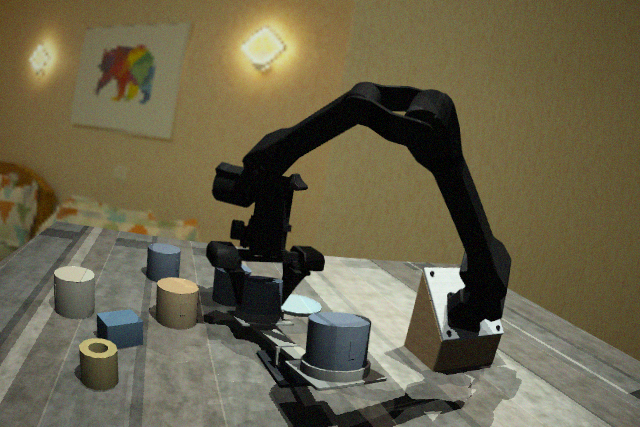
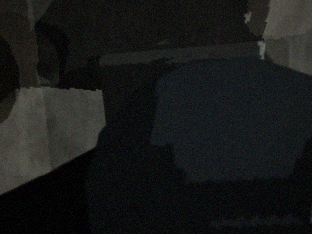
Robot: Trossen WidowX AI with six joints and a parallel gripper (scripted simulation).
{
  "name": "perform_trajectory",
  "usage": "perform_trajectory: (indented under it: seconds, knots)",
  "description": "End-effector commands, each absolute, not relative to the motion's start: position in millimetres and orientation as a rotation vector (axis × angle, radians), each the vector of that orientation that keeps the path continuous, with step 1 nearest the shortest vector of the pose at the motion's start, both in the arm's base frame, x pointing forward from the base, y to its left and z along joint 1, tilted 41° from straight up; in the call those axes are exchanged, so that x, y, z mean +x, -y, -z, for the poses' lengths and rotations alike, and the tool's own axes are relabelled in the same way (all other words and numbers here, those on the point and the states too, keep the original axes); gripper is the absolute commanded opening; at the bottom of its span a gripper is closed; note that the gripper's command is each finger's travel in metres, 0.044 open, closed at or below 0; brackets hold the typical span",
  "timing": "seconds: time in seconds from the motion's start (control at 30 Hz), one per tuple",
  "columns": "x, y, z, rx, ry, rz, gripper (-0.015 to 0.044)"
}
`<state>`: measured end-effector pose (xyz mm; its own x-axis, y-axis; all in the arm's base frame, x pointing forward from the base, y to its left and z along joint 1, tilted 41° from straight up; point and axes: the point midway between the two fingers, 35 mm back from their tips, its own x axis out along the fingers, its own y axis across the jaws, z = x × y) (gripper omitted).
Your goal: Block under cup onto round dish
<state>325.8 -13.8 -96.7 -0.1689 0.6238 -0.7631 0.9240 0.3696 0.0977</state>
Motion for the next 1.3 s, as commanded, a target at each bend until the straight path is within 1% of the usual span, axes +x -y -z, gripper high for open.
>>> perform_trajectory:
  seconds: [0.0, 0.17, 0.2, 1.27]
  knots:
    - [327.0, 15.2, 95.1, 1.347, -1.888, 0.514, 0.015]
    - [329.2, 19.3, 91.0, 1.347, -1.888, 0.514, 0.0019]
    - [329.7, 20.1, 90.1, 1.347, -1.888, 0.514, 0.0]
    - [341.3, 46.3, 61.5, 1.345, -1.885, 0.517, 0.0]
